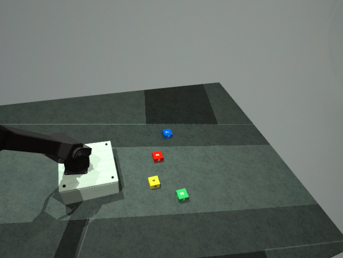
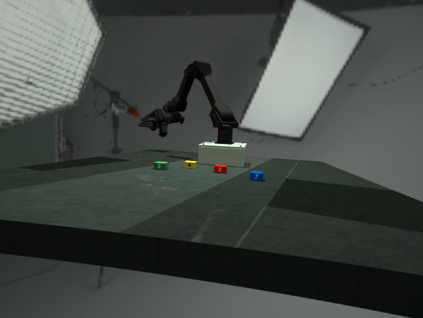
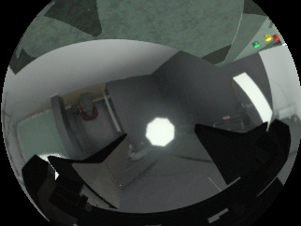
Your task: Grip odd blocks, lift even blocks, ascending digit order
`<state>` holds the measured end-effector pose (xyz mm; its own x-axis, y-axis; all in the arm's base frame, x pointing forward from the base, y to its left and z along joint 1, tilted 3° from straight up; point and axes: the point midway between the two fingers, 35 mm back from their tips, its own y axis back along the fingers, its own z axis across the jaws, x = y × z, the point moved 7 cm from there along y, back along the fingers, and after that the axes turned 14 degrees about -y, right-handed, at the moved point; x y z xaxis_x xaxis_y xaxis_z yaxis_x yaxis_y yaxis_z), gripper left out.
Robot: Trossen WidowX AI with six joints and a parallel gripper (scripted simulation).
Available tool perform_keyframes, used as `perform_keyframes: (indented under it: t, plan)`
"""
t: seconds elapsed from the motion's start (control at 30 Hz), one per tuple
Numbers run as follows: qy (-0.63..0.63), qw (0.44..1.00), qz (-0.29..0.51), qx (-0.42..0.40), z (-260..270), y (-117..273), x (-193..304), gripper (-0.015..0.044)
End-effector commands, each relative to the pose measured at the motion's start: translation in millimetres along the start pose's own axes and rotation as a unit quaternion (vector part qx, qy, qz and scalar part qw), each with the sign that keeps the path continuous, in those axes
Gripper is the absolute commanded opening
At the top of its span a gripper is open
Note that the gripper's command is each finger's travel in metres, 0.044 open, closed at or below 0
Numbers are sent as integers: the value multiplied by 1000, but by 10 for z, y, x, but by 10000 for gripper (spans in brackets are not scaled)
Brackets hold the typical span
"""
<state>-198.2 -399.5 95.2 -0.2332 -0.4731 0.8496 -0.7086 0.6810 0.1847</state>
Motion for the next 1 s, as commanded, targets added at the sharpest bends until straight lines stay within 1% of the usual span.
perform_keyframes:
  t: [0.0,0.03,0.07,0.17,0.27,0.37,0.47,0.6,0.7,0.83,0.97]
  plan:
    - [9,1000,-2,-2,4,-10,-2,400]
    - [37,999,-6,-8,15,-41,-6,400]
    - [74,997,-20,-9,-23,-159,-4,400]
    - [184,979,-80,22,-349,-713,-6,400]
    - [272,953,-124,55,-654,-1107,-46,400]
    - [383,902,-171,106,-1084,-1535,-138,400]
    - [487,832,-208,164,-1544,-1875,-269,400]
    - [604,721,-236,245,-2140,-2178,-470,400]
    - [680,619,-244,308,-2596,-2321,-642,400]
    - [762,457,-234,394,-3214,-2399,-894,400]
    - [812,272,-201,475,-3811,-2349,-1152,400]
